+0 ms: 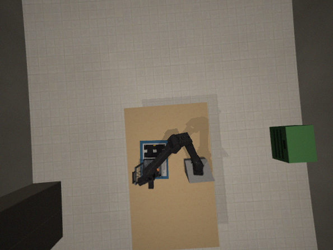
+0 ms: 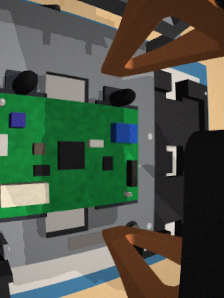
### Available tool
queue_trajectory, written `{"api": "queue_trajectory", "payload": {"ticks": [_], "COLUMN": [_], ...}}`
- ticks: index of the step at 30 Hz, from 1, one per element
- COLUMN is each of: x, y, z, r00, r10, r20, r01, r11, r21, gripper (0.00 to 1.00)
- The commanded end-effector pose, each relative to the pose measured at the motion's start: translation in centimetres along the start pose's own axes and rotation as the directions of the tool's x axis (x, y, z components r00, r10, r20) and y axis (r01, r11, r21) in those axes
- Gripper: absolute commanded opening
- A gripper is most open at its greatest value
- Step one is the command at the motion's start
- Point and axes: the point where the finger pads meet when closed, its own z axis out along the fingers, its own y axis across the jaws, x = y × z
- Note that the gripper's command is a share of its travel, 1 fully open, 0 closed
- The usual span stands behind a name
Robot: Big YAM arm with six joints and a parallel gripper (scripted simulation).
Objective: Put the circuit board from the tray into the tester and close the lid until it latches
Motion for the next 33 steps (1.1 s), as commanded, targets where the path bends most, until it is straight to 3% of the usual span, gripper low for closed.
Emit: {"api": "queue_trajectory", "payload": {"ticks": [1,33], "x": [-0.4,-0.3], "y": [-2.0,-1.5], "z": [-2.9,-17.3], "r00": [0.999,0.999], "r10": [0.034,0.04], "r20": [0.017,0.033], "r01": [-0.035,-0.042], "r11": [0.998,0.998], "r21": [0.051,0.054], "gripper": [0.92,0.92]}}
